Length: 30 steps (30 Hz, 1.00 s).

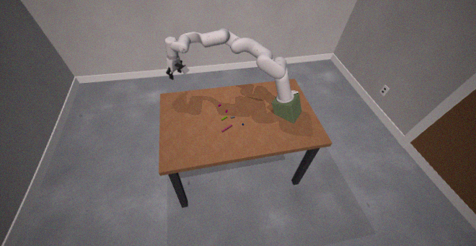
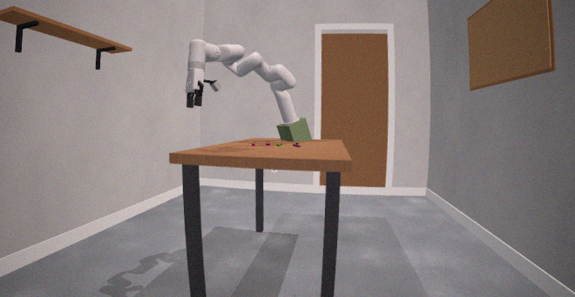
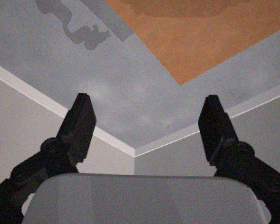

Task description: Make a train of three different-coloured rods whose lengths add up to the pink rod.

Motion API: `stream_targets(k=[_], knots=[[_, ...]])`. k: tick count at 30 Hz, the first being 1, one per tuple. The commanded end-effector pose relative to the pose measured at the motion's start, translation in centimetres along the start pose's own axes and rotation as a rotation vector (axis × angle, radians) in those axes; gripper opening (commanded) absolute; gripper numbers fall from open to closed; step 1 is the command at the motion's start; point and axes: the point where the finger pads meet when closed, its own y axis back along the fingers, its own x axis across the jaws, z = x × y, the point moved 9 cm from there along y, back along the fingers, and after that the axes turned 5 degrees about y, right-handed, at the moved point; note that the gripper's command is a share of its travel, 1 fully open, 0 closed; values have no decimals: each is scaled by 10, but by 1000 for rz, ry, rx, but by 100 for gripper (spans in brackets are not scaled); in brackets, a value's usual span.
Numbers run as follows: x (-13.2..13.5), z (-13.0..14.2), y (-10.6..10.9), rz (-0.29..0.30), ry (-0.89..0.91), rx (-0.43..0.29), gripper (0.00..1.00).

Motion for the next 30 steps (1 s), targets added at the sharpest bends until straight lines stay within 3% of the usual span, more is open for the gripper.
stream_targets(k=[1,20,30], knots=[[0,1,3,2,-1,-6,100],[1,0,3,1,4,-6,100],[18,-23,-11,-21,159,-10,100]])
